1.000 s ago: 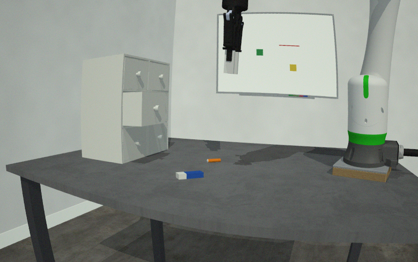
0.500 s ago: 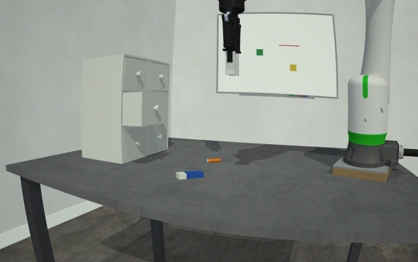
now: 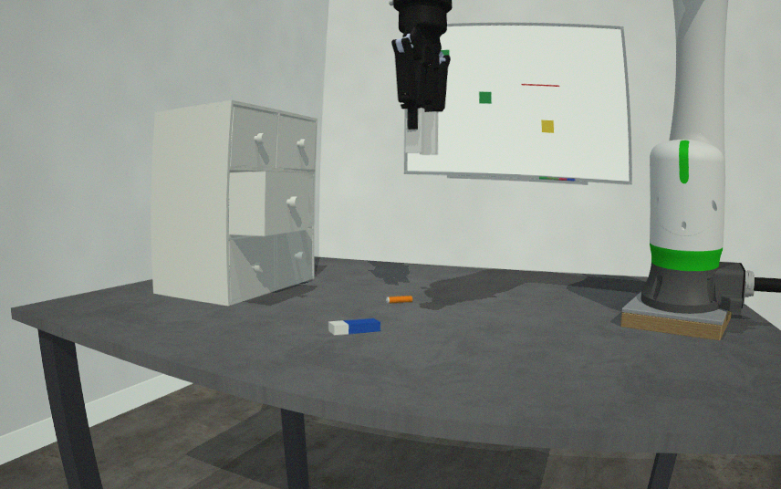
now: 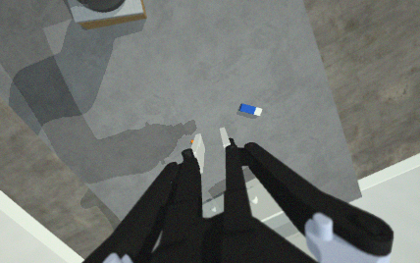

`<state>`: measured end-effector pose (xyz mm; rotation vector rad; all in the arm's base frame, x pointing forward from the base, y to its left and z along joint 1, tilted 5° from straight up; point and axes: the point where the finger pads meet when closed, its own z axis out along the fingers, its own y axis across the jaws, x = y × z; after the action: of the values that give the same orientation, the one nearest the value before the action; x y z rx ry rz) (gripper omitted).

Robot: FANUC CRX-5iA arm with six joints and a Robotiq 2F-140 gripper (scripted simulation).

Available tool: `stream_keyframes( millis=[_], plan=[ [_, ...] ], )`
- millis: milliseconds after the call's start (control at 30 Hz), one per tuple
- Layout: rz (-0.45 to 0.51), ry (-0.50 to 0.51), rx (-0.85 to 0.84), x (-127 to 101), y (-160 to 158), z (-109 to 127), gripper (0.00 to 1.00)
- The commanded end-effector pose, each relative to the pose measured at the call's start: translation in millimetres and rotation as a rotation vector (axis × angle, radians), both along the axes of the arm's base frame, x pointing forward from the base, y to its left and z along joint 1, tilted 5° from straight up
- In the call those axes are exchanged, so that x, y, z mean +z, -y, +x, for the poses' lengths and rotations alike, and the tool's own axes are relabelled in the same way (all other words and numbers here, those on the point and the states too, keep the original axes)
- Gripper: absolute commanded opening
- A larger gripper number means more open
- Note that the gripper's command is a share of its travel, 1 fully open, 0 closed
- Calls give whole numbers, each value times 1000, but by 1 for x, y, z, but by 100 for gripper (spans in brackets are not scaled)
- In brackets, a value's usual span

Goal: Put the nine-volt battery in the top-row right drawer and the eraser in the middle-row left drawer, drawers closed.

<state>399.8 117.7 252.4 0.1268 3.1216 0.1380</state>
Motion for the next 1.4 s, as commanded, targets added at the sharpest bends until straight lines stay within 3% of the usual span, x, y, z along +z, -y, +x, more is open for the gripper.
stream_keyframes(
  millis=[0,300,367,400,767,867,933,967,1300,1367],
  plan=[
    [-2,-25,-278,-19,-16,10,20],
    [25,-67,-694,-78,-66,29,20],
    [25,-67,-694,-78,-66,29,20],
    [31,-82,-827,-84,-72,30,20],
    [60,-145,-1323,-143,-124,33,20],
    [64,-162,-1465,-150,-131,33,20],
    [64,-162,-1465,-150,-131,33,20],
    [63,-174,-1603,-152,-132,33,20],
    [34,-178,-2063,-155,-135,32,23],
    [32,-176,-2077,-155,-135,32,23]
  ],
)
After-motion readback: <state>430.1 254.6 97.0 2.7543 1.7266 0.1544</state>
